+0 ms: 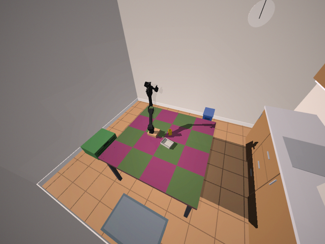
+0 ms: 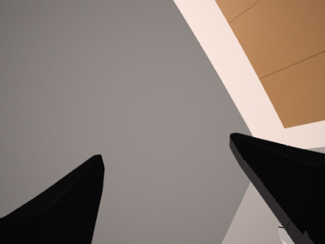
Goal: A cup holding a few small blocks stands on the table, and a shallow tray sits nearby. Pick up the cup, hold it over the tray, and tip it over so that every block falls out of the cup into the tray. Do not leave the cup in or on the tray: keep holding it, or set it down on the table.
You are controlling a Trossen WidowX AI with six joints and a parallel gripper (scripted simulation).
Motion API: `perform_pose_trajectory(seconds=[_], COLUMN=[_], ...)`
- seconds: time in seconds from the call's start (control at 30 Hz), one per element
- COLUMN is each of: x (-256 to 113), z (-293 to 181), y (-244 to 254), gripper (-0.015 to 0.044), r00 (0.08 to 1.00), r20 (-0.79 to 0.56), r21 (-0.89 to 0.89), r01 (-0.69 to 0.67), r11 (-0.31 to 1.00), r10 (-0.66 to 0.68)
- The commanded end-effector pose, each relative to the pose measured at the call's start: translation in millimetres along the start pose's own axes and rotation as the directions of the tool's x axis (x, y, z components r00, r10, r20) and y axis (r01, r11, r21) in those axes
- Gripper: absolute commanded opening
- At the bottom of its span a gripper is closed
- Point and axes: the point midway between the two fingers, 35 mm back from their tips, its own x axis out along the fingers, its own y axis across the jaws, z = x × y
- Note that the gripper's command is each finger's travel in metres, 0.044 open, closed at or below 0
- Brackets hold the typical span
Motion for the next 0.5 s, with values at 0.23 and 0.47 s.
perform_pose_trajectory(seconds=[0.23, 0.47], x=[14.6, 28.0], z=[46.5, 97.8], y=[6.8, 2.4], gripper=[0.044, 0.044], r00=[0.996, 0.98], r20=[0.055, 0.103], r21=[-0.145, -0.296], r01=[0.083, 0.195], r11=[0.986, 0.935], r10=[-0.076, -0.172])
